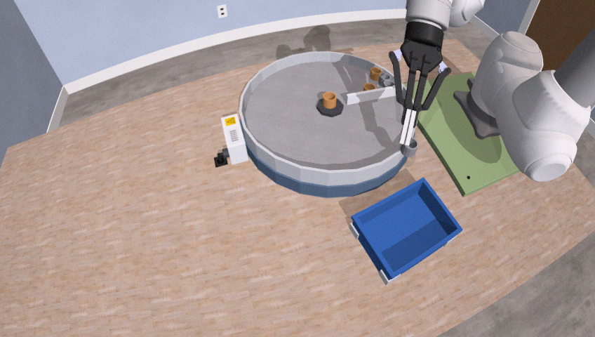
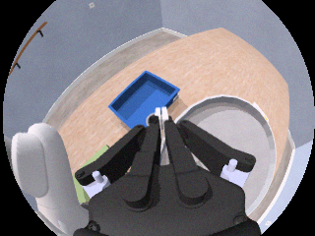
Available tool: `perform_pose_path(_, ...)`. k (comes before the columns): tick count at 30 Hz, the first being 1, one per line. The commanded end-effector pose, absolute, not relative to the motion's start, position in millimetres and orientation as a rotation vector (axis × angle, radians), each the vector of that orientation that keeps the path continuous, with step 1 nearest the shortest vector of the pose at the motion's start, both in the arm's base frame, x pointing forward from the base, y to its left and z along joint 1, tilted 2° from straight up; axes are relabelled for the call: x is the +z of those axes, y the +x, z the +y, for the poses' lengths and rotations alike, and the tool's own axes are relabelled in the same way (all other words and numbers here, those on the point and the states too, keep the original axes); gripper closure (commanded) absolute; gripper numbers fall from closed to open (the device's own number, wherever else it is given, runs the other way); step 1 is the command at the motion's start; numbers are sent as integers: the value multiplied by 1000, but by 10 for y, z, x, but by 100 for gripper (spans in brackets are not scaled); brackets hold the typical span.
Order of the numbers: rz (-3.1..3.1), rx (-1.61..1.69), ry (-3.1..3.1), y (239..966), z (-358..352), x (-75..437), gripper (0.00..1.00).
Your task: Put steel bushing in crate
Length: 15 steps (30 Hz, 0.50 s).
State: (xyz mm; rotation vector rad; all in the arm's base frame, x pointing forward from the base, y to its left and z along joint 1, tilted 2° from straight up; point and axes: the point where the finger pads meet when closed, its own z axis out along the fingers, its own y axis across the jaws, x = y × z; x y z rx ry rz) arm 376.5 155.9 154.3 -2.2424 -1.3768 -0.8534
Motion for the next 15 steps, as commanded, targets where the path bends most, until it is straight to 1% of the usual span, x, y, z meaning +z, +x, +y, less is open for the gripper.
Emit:
perform_pose_path(1, -1439, -832, -2192, 3828, 1872, 1537, 100)
perform_pose_path(9, -1548, -795, -2091, 3905, 2404, 1551, 100)
perform_pose_path(15, -1587, -781, -2052, 3936, 2597, 1556, 100)
